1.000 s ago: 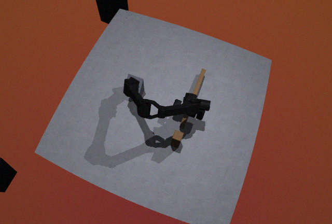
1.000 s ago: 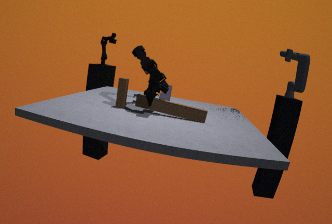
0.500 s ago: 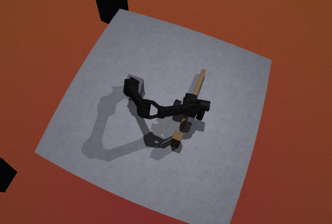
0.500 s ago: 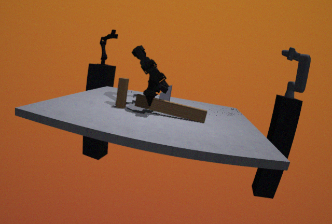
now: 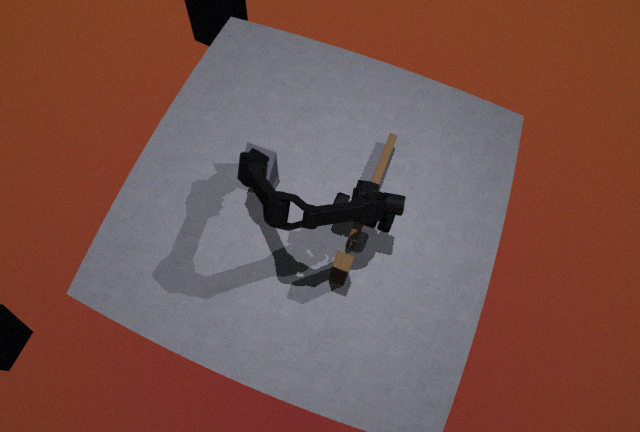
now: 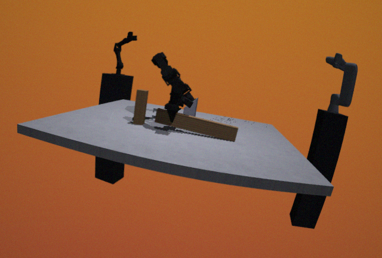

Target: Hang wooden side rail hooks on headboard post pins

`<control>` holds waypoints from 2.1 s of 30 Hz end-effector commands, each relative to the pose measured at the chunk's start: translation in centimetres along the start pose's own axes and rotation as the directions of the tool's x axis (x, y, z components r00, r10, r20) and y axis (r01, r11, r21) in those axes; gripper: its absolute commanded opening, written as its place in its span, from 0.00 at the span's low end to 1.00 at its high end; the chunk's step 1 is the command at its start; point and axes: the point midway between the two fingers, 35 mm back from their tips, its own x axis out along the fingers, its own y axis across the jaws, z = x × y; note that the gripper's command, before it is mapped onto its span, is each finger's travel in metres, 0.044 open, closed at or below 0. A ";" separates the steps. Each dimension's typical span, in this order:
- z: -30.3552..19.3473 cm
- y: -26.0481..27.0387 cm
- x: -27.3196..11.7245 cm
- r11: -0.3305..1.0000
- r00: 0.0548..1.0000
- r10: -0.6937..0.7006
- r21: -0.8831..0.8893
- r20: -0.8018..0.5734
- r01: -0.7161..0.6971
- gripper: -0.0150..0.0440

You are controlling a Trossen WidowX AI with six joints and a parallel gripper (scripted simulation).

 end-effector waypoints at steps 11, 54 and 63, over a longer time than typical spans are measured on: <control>-0.1 -0.2 -0.3 1.000 1.000 -0.008 0.000 0.001 0.008 0.25; -0.6 -0.1 -0.2 1.000 1.000 -0.008 0.000 0.001 0.008 0.25; -0.7 -0.2 -0.3 1.000 1.000 -0.008 0.000 0.001 0.008 0.25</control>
